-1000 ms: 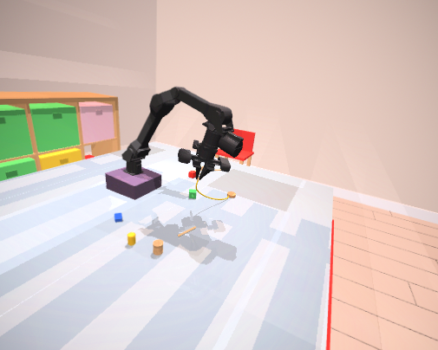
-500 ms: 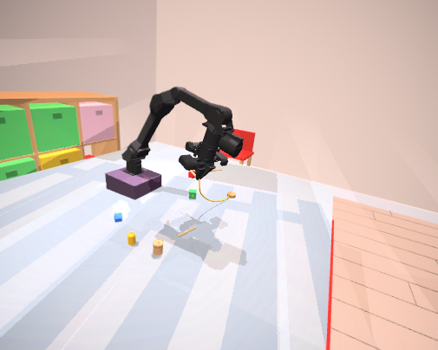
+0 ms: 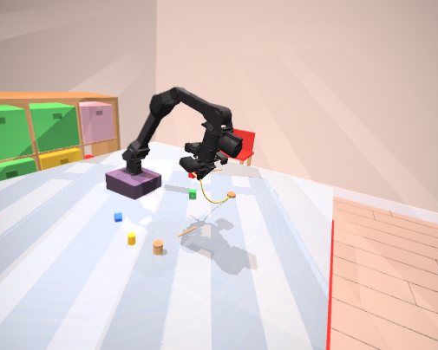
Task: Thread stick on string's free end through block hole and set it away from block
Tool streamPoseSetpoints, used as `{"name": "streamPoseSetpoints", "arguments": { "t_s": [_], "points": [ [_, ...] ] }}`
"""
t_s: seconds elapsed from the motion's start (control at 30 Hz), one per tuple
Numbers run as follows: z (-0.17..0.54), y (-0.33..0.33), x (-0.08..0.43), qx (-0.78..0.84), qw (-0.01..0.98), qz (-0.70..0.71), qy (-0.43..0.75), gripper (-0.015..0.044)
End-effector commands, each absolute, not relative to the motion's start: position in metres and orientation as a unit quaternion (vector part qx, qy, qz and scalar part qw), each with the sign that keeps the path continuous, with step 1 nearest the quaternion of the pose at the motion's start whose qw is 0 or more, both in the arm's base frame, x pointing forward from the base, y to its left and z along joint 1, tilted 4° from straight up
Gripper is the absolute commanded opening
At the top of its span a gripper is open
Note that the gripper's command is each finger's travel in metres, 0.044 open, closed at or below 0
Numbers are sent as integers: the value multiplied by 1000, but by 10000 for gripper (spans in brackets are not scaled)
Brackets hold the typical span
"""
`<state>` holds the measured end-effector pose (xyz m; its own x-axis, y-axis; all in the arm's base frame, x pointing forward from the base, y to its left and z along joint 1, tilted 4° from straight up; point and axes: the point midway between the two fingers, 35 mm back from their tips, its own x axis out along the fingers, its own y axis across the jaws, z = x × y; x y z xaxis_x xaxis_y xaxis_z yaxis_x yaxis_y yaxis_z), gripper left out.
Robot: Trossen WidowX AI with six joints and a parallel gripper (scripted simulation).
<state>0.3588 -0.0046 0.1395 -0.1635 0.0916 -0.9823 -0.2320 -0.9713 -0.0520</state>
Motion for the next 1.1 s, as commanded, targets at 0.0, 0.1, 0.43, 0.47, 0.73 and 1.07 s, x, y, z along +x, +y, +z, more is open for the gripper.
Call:
{"name": "streamPoseSetpoints", "arguments": {
  "t_s": [0.0, 0.1, 0.43, 0.47, 0.73, 1.07],
  "points": [
    [140, -6, 364, -631, 160, 754, 88, 0],
    [140, -7, 368, -621, 206, 747, 118, 0],
    [141, -8, 373, -605, 267, 733, 159, 0],
    [141, -8, 374, -600, 281, 730, 169, 0],
    [142, -10, 382, -562, 372, 702, 230, 0],
    [141, -10, 380, -567, 362, 704, 228, 0]
  ]
}}
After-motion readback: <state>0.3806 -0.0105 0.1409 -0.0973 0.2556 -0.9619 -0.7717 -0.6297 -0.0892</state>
